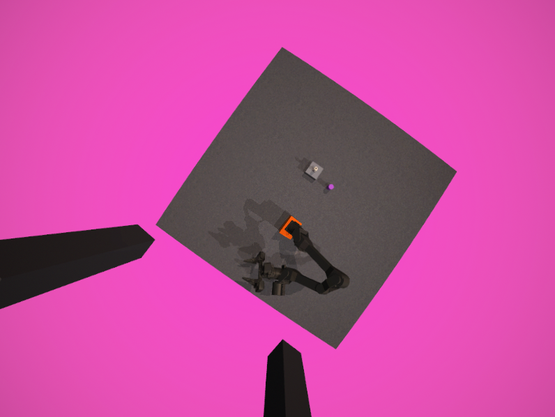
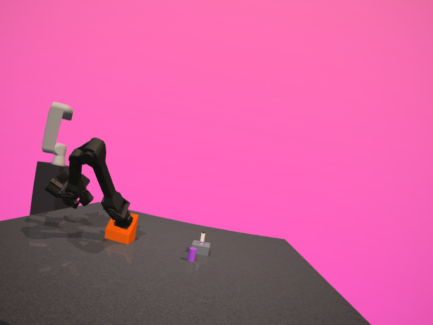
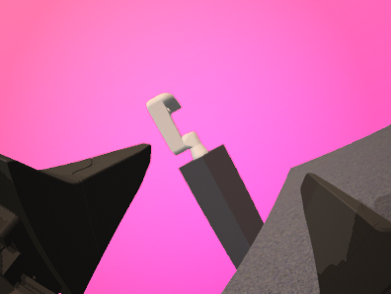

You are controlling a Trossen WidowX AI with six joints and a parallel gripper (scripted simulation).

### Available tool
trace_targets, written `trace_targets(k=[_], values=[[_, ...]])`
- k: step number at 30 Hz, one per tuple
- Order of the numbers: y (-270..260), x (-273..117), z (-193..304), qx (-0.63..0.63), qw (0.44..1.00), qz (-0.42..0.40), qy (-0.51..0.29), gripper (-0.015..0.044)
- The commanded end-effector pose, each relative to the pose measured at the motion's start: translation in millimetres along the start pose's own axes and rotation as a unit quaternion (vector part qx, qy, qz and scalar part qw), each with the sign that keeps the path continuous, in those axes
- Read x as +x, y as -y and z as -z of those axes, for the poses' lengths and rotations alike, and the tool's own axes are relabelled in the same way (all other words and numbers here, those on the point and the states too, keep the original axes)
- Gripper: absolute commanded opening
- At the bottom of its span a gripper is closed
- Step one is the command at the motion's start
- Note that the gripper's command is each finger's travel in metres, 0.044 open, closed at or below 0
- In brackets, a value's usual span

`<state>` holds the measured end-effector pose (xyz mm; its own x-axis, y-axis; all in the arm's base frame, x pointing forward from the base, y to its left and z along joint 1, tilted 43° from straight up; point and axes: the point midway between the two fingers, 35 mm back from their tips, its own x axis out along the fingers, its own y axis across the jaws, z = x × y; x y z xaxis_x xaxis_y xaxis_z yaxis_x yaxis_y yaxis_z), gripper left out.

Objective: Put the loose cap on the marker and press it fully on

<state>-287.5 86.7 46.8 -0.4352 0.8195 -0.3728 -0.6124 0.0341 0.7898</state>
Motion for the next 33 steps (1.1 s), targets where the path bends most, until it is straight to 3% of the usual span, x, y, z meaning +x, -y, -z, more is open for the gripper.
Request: trace_targets(k=[1,6,20,33], values=[[0,-1,1,-0.001,1.000,-0.001,-0.002,0.0374],[-13,-19,26,-0.020,0.998,-0.024,-0.050,0.0243],[-72,-127,105,-0.148,0.951,-0.148,-0.229,0.0242],[-99,-277,134,-0.282,0.827,-0.319,-0.365,0.0242]])
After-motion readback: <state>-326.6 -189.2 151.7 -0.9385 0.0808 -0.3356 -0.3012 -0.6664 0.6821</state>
